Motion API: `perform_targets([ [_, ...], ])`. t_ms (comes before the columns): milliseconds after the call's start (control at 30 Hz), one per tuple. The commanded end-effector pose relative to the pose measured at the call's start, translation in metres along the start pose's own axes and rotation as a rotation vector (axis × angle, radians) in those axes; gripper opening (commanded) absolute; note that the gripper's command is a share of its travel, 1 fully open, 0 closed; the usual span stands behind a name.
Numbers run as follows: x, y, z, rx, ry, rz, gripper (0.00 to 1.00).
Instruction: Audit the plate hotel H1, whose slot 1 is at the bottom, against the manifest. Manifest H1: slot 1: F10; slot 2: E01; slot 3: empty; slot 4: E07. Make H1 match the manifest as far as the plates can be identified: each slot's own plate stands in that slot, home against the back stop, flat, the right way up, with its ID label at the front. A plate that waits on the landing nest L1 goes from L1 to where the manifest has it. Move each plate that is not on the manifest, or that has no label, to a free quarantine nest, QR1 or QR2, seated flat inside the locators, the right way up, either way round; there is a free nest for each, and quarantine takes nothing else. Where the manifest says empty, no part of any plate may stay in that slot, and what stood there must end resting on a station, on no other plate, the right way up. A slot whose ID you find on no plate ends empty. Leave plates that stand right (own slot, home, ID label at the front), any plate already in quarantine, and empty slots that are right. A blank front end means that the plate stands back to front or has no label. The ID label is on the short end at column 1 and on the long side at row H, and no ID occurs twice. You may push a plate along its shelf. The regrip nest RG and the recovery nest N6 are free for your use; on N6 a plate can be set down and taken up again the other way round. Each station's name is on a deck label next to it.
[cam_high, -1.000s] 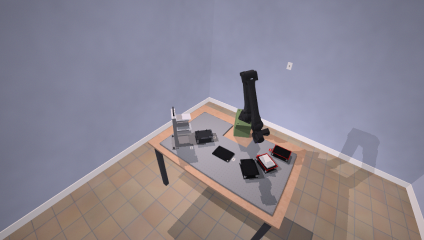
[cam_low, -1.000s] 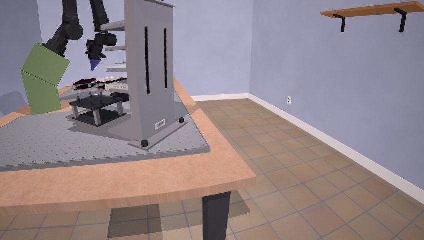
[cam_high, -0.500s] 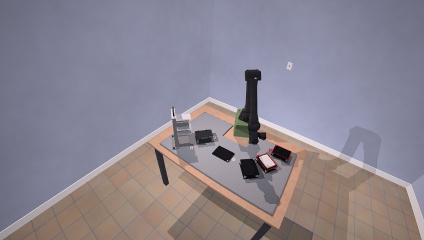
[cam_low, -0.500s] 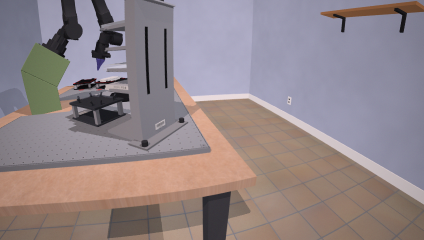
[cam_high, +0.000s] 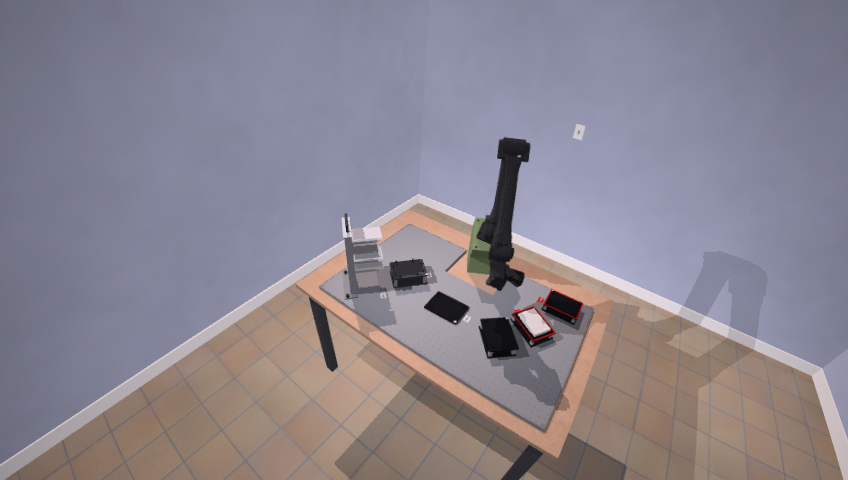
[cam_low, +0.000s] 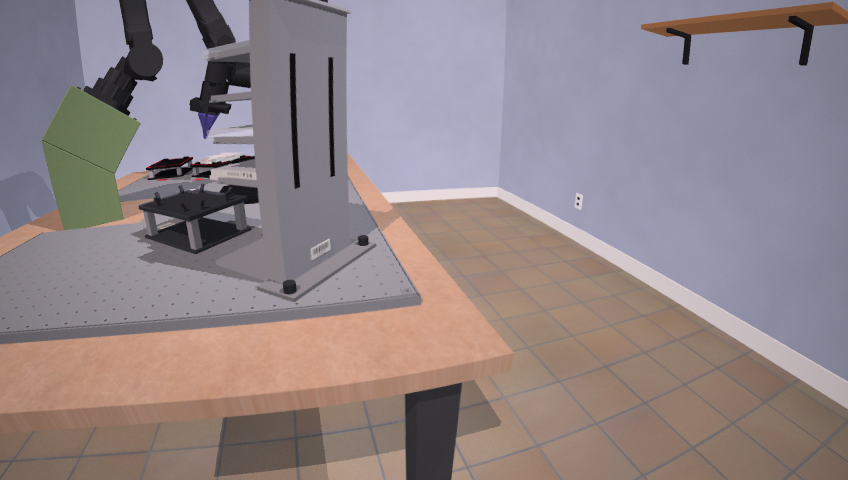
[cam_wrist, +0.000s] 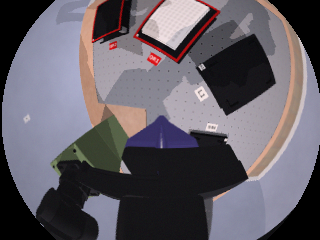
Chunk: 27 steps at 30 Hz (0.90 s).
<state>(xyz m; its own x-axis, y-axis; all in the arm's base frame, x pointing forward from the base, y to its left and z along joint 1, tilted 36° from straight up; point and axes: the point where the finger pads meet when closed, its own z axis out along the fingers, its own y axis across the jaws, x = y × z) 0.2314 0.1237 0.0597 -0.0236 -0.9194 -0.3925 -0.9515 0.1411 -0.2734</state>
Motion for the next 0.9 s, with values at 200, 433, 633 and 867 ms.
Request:
perform_targets([
  [200,0.004,-0.032,-0.025,0.072,-0.02,0.211,0.0],
  [433,0.019,-0.046,-0.038,0.104,-0.02,0.386,0.0],
  [633,0.031,-0.055,-0.048,0.13,-0.024,0.516,0.0],
  [867,0.045,-0.064,-0.061,0.162,-0.031,0.671,0.0],
])
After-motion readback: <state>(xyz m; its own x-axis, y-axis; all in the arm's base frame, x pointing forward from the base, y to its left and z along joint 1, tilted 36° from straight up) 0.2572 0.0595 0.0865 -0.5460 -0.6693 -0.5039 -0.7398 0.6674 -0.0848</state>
